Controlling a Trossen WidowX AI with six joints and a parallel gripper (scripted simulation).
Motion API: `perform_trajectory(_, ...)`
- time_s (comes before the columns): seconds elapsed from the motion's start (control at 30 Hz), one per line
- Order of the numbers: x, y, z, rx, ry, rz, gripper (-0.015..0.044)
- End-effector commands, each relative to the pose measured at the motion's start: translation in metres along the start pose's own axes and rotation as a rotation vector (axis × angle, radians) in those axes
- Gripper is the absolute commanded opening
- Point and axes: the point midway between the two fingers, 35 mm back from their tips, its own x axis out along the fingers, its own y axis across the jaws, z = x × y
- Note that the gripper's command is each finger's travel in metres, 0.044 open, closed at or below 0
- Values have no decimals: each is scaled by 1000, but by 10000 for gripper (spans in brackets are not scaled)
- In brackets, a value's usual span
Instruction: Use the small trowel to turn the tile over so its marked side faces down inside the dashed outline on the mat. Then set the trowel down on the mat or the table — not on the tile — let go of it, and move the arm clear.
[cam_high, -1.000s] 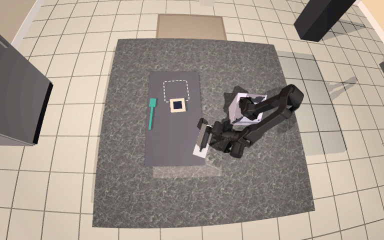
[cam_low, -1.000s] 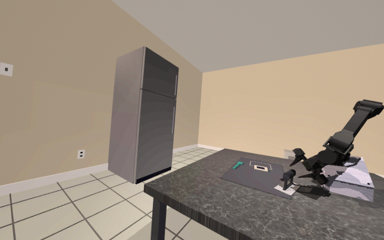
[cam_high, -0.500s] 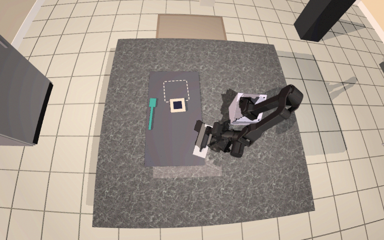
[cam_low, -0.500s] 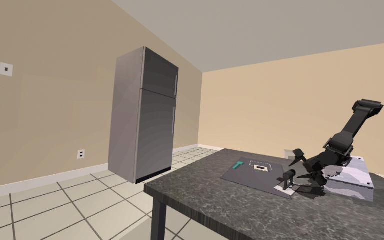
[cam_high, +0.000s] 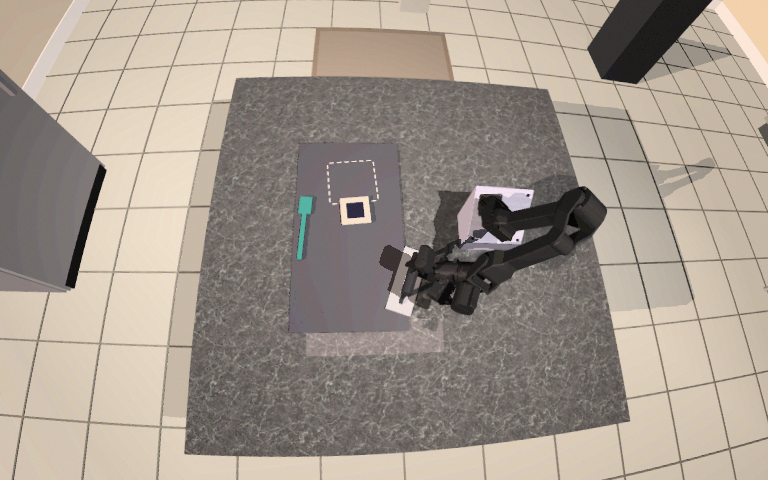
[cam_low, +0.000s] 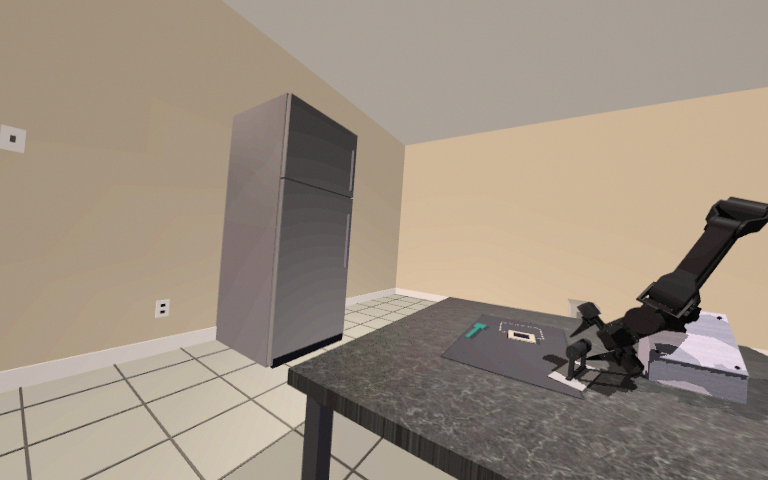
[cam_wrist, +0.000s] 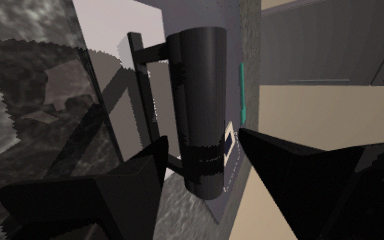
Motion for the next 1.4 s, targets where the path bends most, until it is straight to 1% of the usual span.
perform_trajectory(0.0, 8, 2, -4, -11, 8, 5, 300)
perform_trajectory(0.53, 31, 1, -7, -13, 7, 3, 300)
perform_trajectory(0.7, 31, 1, -7, -13, 7, 3, 169)
perform_trajectory(1.37, 31, 1, -7, -13, 7, 3, 35)
